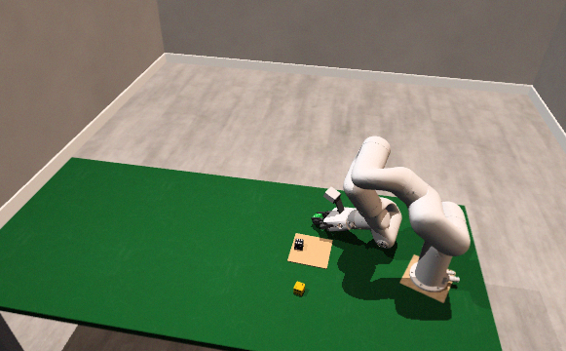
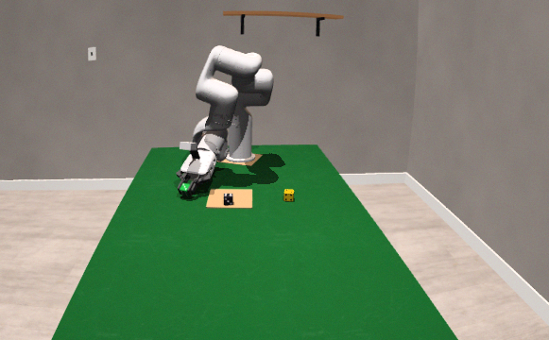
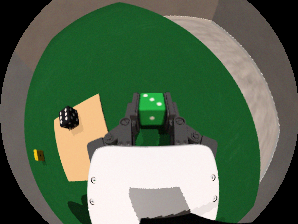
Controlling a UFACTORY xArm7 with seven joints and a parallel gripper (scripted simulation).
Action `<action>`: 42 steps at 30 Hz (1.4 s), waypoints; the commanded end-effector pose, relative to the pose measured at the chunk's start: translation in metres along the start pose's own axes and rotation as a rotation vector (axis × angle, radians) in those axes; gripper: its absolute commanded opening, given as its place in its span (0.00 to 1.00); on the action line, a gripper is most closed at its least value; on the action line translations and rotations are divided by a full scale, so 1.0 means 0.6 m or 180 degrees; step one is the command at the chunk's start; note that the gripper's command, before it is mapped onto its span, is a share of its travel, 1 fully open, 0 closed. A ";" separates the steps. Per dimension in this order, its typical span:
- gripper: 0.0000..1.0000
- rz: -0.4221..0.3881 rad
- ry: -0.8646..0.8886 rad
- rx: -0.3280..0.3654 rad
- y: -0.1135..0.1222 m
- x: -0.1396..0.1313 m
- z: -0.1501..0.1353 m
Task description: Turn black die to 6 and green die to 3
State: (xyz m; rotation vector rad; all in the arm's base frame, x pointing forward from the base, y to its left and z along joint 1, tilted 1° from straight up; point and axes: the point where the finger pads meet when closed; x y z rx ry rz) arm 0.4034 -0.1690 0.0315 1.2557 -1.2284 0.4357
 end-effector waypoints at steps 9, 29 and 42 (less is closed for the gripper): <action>0.27 0.0008 0.0000 0.0000 -0.001 0.001 0.000; 0.27 0.0008 -0.0001 0.0000 -0.008 -0.013 0.003; 0.27 0.0008 -0.0001 0.0000 -0.008 -0.013 0.003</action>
Point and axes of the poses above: the point where the finger pads meet when closed, its own y axis back along the fingers, its own z axis across the jaws, x = y × z, and after that the axes turned 10 degrees about -y, right-handed
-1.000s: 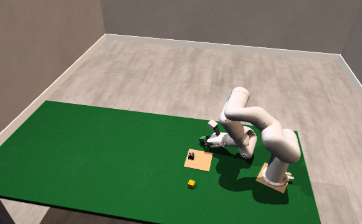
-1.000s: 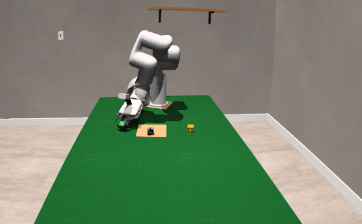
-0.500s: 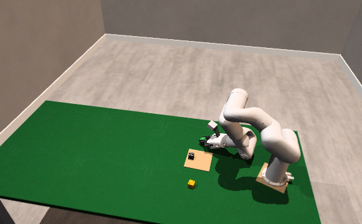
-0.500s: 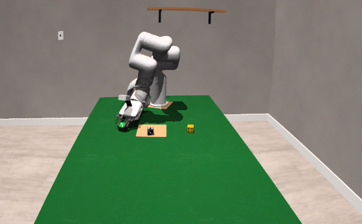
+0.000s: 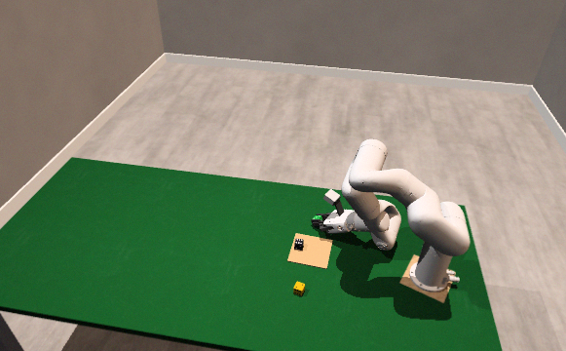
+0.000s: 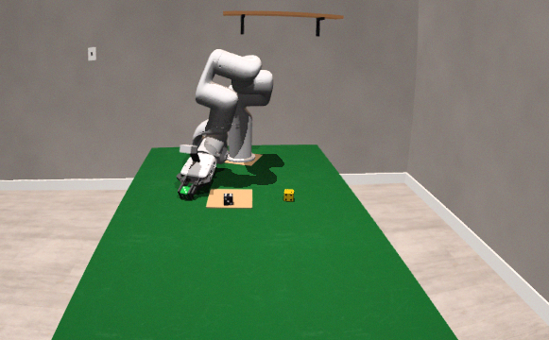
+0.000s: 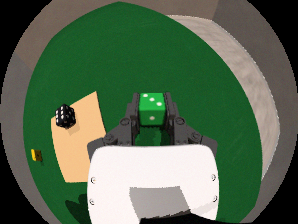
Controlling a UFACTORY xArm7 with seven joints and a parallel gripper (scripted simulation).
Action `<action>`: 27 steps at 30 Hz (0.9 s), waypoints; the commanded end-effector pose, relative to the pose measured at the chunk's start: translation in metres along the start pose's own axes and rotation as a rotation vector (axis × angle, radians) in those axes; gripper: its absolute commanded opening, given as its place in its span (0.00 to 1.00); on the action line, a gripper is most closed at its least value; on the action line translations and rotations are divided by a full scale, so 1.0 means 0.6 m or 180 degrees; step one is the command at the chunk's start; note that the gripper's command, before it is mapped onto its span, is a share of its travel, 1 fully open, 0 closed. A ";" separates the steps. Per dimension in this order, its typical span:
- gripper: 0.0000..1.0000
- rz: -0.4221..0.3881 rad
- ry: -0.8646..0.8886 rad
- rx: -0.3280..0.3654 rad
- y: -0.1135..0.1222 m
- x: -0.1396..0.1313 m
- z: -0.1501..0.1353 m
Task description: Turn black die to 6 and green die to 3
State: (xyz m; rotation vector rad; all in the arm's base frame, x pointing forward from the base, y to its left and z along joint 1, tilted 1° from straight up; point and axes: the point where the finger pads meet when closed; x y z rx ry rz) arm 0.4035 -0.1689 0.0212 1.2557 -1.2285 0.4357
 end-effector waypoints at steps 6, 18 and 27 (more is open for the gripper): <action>0.27 0.0007 0.0000 0.0000 0.000 0.002 0.000; 0.27 0.0007 0.0000 0.0000 0.000 0.002 0.000; 0.31 0.0007 0.0000 0.0000 0.000 0.002 0.000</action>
Point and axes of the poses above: the point where the finger pads meet when closed, its own y axis back along the fingers, its own z axis across the jaws, x = y × z, and after that the axes turned 10 degrees about -y, right-handed
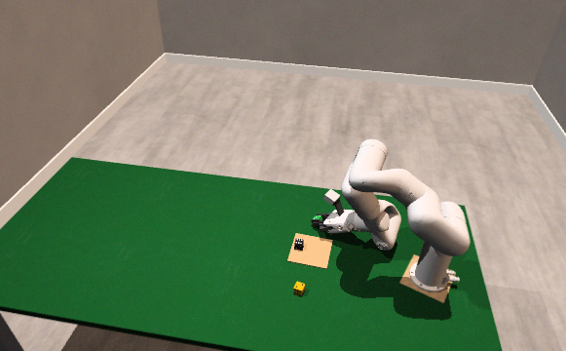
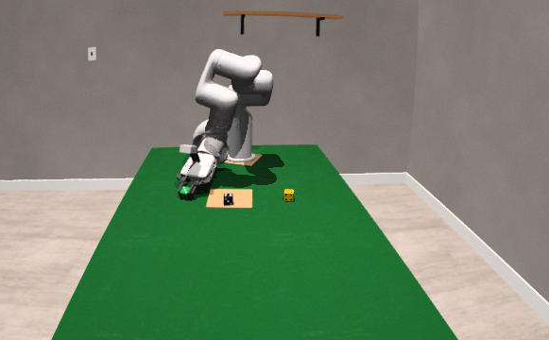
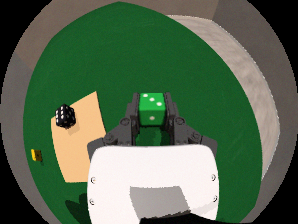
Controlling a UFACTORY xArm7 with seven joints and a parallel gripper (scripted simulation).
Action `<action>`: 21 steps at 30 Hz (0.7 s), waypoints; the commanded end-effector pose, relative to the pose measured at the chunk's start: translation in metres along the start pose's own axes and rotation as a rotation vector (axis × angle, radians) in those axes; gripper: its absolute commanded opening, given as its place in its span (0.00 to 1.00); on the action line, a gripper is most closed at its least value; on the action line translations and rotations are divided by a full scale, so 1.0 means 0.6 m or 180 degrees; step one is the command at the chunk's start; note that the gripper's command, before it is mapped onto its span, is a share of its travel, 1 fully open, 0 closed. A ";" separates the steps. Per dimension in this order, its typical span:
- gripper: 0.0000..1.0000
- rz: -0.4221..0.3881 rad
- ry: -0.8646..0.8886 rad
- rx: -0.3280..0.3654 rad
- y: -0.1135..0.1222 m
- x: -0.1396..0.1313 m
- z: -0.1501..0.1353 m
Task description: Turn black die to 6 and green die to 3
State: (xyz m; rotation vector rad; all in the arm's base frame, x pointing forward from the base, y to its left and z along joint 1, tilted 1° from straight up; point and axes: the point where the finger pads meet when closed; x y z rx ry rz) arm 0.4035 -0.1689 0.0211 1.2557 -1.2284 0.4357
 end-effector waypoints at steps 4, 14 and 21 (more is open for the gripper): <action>0.35 0.0007 0.0000 0.0000 0.000 0.002 0.000; 0.47 0.0007 0.0000 0.0000 0.000 0.002 0.000; 0.47 0.0007 0.0000 0.0000 0.000 0.002 0.000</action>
Point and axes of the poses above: the point where the finger pads meet when closed, its own y axis back along the fingers, its own z axis across the jaws, x = y × z, and after that the axes turned 10 degrees about -y, right-handed
